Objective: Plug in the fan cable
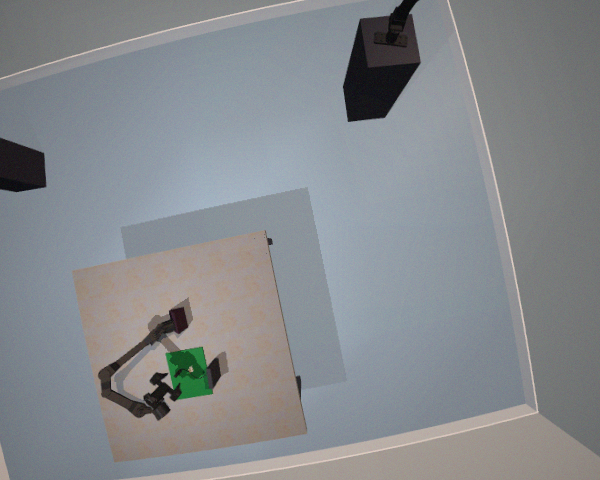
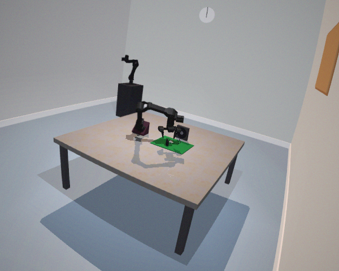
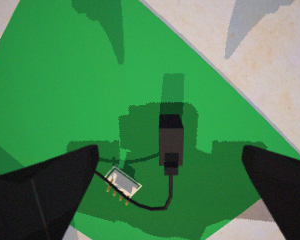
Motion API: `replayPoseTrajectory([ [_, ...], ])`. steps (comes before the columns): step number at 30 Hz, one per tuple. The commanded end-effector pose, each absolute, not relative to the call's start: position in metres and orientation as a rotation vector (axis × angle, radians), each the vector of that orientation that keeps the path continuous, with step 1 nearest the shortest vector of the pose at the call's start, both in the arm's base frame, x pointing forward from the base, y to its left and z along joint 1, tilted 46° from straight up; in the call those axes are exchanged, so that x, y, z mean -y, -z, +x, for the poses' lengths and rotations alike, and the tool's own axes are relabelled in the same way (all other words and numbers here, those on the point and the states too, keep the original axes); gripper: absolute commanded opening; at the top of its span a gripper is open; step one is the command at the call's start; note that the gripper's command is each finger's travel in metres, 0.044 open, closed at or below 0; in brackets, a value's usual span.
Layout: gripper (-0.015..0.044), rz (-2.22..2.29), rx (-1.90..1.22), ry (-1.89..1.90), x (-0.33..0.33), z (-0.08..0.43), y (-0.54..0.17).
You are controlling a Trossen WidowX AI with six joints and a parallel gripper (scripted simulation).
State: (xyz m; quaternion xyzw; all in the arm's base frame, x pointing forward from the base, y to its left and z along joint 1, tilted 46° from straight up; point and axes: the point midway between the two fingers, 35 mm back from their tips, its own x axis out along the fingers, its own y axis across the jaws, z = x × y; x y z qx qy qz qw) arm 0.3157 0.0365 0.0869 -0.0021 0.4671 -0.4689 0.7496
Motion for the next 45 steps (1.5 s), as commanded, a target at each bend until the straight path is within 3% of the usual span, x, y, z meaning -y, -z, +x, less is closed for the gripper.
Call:
replayPoseTrajectory([
  [1,0.044,-0.012,-1.024,1.03,-0.031,0.316,-0.083],
  [31,0.044,-0.013,-1.021,1.031,0.0,0.32,-0.053],
  [45,0.0072,-0.006,-1.02,1.028,-0.002,0.321,-0.055],
])
